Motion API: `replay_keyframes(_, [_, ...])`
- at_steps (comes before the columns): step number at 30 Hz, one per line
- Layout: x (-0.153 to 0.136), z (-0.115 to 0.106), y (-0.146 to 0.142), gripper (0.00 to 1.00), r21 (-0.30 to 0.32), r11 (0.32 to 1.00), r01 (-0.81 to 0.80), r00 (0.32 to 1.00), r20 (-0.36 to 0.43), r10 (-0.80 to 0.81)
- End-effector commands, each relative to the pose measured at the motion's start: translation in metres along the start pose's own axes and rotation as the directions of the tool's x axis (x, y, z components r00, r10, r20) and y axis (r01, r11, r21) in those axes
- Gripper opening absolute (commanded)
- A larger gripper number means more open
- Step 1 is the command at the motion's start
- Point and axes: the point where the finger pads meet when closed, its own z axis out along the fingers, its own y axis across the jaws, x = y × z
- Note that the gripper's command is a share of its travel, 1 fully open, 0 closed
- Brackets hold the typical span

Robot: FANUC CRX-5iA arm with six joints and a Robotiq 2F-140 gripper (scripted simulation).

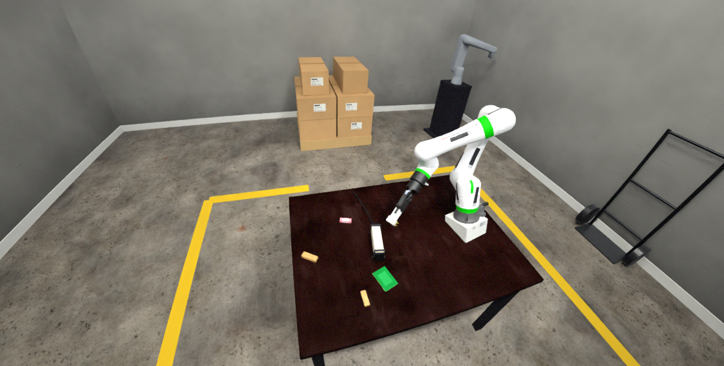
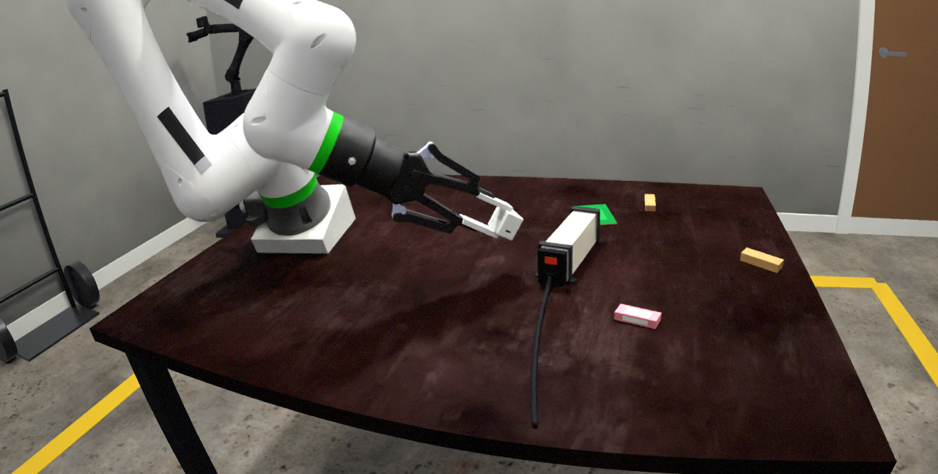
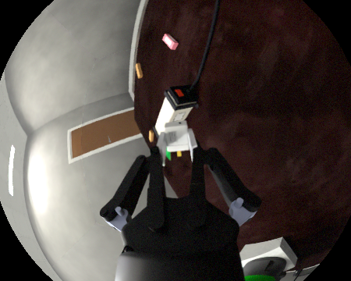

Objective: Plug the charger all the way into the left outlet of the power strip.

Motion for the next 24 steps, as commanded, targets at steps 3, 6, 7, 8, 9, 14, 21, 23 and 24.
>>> replay_keyframes(3, [-0.0033,0.0007,0.0036,0.10,0.078,0.997,-0.001,1.000,0.025,-0.001])
replay_keyframes(6, [-0.0005,0.0000,0.0013,0.10,0.121,0.993,0.001,1.000,0.017,-0.003])
replay_keyframes(7, [0.0000,-0.0001,0.0009,0.10,0.126,0.992,0.001,1.000,0.015,-0.003])
replay_keyframes(8, [0.0001,-0.0002,0.0009,0.10,0.127,0.992,0.001,1.000,0.015,-0.003])
replay_keyframes(9, [0.0001,-0.0002,0.0009,0.10,0.127,0.992,0.001,1.000,0.015,-0.003])
replay_keyframes(14, [0.0001,-0.0002,0.0009,0.10,0.127,0.992,0.001,1.000,0.015,-0.003])
replay_keyframes(21, [0.0001,-0.0002,0.0009,0.10,0.127,0.992,0.001,1.000,0.015,-0.003])
replay_keyframes(23, [0.0001,-0.0001,0.0010,0.10,0.127,0.992,0.001,1.000,0.015,-0.003])
replay_keyframes(24, [0.0001,-0.0001,0.0010,0.10,0.127,0.992,0.001,1.000,0.015,-0.003])
